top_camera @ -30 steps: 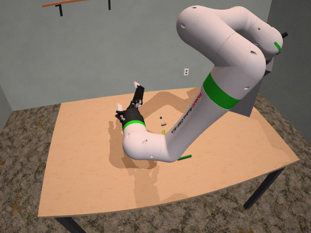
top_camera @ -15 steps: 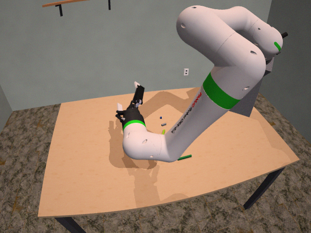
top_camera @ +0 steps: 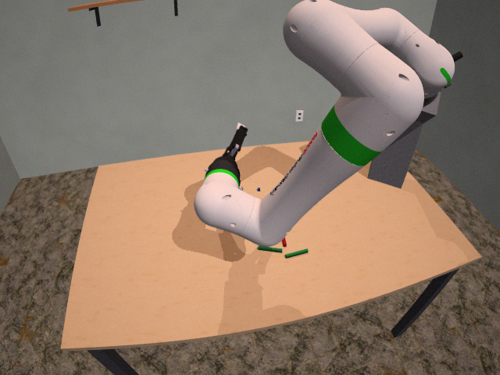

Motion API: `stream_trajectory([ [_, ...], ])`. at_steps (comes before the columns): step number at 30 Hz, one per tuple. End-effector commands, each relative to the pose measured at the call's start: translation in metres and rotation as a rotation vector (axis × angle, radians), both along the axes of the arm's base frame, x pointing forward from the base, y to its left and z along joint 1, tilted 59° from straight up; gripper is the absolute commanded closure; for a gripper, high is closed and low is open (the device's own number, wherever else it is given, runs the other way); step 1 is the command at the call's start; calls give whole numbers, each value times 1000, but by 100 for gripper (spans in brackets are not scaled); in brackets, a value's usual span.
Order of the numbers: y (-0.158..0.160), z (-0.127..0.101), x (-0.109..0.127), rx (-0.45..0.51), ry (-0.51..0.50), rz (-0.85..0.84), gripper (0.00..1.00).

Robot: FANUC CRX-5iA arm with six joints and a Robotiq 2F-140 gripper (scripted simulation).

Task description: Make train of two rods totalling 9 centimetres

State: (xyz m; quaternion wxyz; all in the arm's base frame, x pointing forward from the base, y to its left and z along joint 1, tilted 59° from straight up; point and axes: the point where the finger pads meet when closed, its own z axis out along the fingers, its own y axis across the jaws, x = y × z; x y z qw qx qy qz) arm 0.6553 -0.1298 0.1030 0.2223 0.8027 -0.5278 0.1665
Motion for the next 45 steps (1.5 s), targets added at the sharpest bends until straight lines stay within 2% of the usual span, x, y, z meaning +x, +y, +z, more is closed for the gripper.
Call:
stream_trajectory([
  [1, 3, -36, -24, 115, 85, 33, 0],
  [13, 36, -109, -79, 414, 197, 127, 0],
  [15, 36, -109, -79, 414, 197, 127, 0],
  [16, 48, -123, -90, 491, 207, 153, 0],
  [19, 56, -131, -96, 535, 209, 169, 0],
  [22, 73, -145, -107, 632, 204, 204, 0],
  [23, 73, -145, -107, 632, 204, 204, 0],
  [24, 84, -152, -113, 685, 196, 223, 0],
  [27, 93, -157, -116, 727, 186, 239, 0],
  [29, 109, -164, -122, 803, 161, 269, 0],
  [33, 113, -165, -122, 817, 155, 275, 0],
  [34, 132, -171, -125, 901, 111, 309, 0],
  [38, 151, -173, -125, 974, 57, 341, 0],
  [40, 151, -173, -125, 975, 56, 342, 0],
  [41, 166, -174, -122, 1028, 5, 367, 0],
  [43, 169, -174, -122, 1040, -8, 372, 0],
  [45, 183, -172, -117, 1087, -70, 396, 0],
])
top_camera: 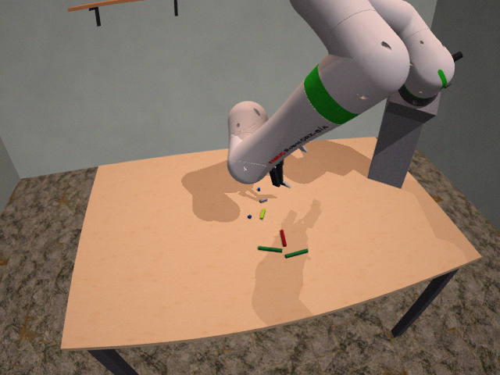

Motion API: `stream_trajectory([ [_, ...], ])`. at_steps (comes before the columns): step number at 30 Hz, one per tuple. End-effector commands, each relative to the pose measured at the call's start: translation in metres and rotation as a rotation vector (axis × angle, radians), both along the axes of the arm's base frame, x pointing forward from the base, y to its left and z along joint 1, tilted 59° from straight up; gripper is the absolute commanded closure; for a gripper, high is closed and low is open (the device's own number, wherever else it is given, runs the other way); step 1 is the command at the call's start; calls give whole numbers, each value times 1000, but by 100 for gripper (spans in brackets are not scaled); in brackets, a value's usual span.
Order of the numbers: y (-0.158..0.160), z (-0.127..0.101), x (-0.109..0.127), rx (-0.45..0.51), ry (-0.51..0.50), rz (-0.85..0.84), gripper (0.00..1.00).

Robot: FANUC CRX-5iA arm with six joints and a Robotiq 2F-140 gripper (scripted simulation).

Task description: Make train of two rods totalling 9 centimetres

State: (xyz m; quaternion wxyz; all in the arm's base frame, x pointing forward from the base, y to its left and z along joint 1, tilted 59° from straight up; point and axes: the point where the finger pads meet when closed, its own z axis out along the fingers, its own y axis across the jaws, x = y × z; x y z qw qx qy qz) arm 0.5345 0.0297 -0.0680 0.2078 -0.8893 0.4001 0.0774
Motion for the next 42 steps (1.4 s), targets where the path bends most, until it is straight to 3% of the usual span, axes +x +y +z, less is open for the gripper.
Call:
stream_trajectory([
  [1, 25, 0, 5, 122, -91, 3, 0],
  [4, 25, 0, 5, 122, -91, 3, 0],
  [7, 45, 7, 20, 213, -204, -20, 0],
  [10, 48, 9, 22, 223, -219, -24, 0],
  [11, 55, 15, 32, 258, -282, -42, 0],
  [13, 55, 15, 32, 258, -282, -42, 0],
  [14, 60, 21, 43, 285, -342, -62, 0],
  [16, 60, 21, 43, 285, -342, -62, 0],
  [17, 63, 28, 53, 304, -398, -82, 0],
  [21, 63, 28, 53, 304, -398, -82, 0],
  [23, 65, 40, 72, 325, -492, -121, 0],
  [30, 60, 55, 95, 331, -603, -175, 0],
  [42, 58, 59, 101, 329, -631, -190, 0],
])
